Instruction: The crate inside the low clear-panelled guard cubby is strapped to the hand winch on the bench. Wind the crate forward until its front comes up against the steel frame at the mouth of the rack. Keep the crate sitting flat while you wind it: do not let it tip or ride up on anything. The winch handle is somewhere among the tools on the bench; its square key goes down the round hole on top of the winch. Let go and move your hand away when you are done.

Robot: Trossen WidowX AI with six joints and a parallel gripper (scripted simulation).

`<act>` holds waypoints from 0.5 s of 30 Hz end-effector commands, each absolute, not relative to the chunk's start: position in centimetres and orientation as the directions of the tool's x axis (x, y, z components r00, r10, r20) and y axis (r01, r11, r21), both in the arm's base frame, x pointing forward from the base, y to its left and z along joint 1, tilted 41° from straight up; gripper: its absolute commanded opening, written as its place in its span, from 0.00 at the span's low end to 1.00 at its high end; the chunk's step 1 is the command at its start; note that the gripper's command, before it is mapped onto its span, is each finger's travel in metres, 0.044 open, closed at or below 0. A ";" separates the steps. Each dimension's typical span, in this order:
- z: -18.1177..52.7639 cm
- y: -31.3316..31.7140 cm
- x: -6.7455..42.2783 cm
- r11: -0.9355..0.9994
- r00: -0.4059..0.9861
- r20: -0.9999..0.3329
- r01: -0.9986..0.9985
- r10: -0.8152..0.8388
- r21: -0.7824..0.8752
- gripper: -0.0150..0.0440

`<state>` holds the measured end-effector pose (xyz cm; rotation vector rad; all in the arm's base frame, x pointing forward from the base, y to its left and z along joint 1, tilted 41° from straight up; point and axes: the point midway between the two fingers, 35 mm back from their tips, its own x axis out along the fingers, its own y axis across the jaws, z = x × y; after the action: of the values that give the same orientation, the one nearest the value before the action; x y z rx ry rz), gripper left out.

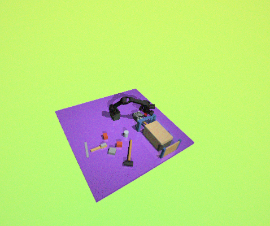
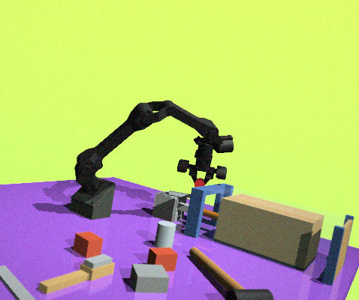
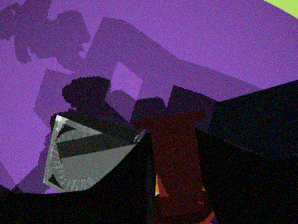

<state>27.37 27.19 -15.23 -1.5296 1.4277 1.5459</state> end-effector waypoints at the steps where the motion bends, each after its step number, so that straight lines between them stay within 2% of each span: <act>1: -16.2 28.5 26.0 -0.311 -0.230 -0.933 -0.897 -0.278 0.314 0.25; 15: -16.9 29.5 24.6 -0.311 -0.230 -0.933 -0.897 -0.277 0.314 0.25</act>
<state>26.46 28.15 -15.95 -1.5295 1.4252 1.5315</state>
